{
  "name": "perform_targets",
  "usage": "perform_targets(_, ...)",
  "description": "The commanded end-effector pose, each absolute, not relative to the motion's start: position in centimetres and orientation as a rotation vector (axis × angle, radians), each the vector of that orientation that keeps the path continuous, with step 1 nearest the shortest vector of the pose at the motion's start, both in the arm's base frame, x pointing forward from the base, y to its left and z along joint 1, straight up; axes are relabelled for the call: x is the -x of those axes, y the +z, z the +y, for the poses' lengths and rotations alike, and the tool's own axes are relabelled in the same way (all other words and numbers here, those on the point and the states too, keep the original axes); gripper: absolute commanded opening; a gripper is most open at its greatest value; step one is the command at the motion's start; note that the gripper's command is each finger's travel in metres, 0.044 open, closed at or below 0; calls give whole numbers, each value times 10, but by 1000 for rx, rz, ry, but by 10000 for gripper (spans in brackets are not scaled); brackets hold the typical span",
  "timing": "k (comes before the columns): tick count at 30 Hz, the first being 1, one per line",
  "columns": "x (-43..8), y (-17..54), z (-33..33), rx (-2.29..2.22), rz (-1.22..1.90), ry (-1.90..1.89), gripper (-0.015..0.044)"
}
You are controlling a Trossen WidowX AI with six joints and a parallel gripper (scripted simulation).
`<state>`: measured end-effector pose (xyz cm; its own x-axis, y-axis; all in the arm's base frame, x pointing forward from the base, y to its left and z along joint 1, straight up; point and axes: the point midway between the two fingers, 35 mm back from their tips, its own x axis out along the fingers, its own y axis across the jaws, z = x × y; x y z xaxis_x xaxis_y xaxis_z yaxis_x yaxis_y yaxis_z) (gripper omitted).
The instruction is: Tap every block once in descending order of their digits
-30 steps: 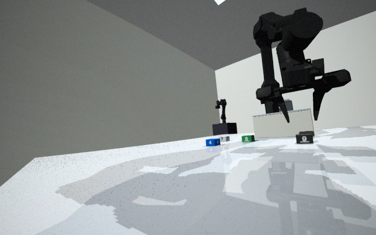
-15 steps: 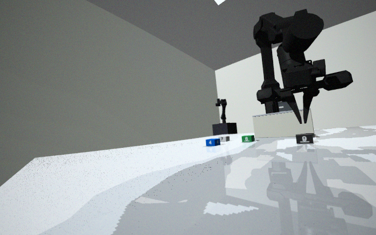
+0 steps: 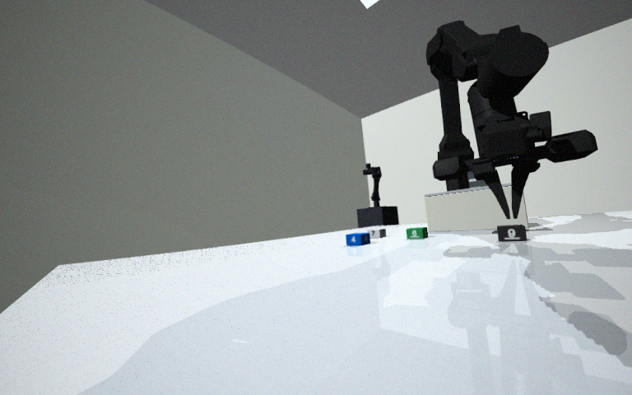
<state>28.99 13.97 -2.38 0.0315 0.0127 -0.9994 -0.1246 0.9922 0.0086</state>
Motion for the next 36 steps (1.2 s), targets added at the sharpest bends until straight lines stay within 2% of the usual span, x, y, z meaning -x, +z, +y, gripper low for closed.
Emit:
perform_targets(1,-288,-32,138,90,1540,100,20)
perform_targets(11,-288,-39,138,90,1541,100,20)
perform_targets(15,-287,-11,138,90,1540,100,20)
perform_targets(21,-288,-6,138,90,1540,100,20)
perform_targets(26,-286,69,138,90,1540,100,20)
perform_targets(31,-285,72,138,90,1540,100,20)
perform_targets(36,-296,73,86,93,1539,97,20)
